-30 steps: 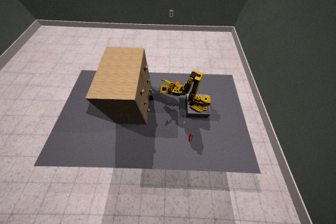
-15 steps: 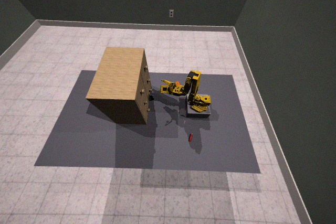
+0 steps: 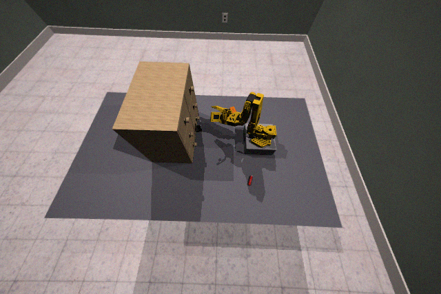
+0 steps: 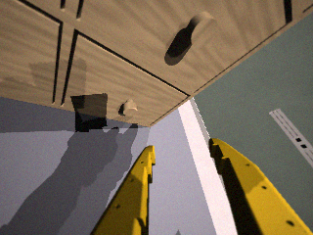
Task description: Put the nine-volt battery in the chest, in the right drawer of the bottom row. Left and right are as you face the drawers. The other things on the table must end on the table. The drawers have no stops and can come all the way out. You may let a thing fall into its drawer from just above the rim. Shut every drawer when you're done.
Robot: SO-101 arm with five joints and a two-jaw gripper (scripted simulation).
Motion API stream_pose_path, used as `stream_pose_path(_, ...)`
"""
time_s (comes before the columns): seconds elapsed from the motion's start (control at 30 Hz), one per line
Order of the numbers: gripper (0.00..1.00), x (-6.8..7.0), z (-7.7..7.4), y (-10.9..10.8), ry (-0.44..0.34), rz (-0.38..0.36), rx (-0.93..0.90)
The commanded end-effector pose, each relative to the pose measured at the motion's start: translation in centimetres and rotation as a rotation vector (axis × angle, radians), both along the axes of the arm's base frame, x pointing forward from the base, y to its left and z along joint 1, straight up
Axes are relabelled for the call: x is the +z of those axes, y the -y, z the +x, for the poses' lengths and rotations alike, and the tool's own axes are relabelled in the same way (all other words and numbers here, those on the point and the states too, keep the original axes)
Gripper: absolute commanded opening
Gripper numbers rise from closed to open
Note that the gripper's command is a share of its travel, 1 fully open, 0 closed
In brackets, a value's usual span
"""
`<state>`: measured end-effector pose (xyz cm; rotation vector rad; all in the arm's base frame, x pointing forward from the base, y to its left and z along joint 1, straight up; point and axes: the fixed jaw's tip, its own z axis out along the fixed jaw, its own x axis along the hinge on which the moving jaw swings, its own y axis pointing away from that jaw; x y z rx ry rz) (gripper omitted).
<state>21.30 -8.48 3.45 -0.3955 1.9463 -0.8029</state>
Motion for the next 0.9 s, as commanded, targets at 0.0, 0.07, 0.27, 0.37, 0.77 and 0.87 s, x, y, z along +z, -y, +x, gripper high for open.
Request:
stream_pose_path(0.0, 0.21, -0.3, -0.3, 0.1, -0.017, -0.003, -0.007)
stream_pose_path(0.07, 0.21, -0.8, 0.4, 0.2, -0.018, -0.003, 0.004)
stream_pose_path(0.27, 0.21, -2.6, 2.5, 0.2, -0.018, -0.004, 0.035)
stream_pose_path(0.37, 0.21, -3.8, 3.3, 0.1, -0.019, -0.004, 0.05)
stream_pose_path(0.77, 0.21, -4.3, 3.6, 0.0, -0.019, -0.004, 0.056)
stream_pose_path(0.87, 0.21, -4.3, 3.6, 0.0, -0.019, -0.004, 0.056)
